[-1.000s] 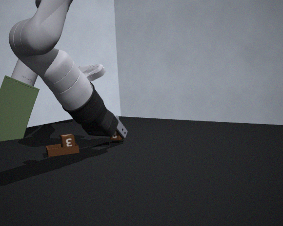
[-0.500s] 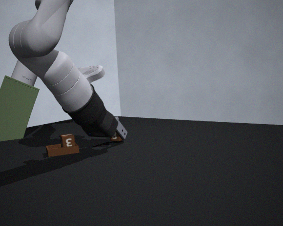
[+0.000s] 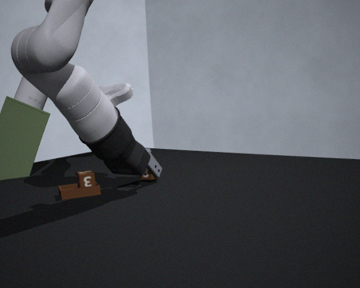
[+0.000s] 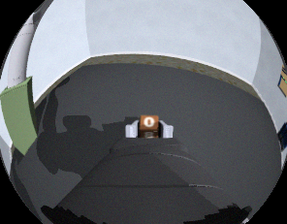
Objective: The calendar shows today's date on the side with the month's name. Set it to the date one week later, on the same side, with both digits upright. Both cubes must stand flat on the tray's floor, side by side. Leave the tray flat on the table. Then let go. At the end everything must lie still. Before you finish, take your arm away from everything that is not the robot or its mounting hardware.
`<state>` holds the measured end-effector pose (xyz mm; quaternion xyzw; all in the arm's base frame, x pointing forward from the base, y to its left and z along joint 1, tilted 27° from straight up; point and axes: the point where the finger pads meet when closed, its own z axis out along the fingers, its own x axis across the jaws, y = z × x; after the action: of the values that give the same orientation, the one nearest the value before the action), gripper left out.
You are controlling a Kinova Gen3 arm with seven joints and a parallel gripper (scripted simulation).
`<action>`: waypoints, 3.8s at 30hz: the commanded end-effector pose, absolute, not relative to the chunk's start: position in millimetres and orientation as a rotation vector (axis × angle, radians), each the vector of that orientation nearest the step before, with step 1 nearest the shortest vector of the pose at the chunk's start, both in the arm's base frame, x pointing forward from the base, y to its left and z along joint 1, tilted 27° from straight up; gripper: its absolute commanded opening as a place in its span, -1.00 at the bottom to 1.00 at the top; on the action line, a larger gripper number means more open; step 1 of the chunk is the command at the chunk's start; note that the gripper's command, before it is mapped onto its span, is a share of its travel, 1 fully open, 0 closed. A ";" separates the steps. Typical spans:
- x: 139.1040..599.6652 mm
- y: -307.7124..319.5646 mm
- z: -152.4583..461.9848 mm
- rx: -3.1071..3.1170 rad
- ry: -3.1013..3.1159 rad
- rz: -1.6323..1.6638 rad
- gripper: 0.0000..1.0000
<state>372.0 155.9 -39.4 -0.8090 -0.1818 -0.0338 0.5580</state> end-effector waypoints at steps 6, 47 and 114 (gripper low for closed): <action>372.6 155.5 -38.8 -1.909 -0.429 -0.081 0.14; 373.2 157.6 -43.4 -1.909 -0.429 -0.081 0.14; 373.2 157.6 -43.4 -1.909 -0.429 -0.081 1.00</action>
<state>372.7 158.1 -43.9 -0.8090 -0.1818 -0.0338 0.5580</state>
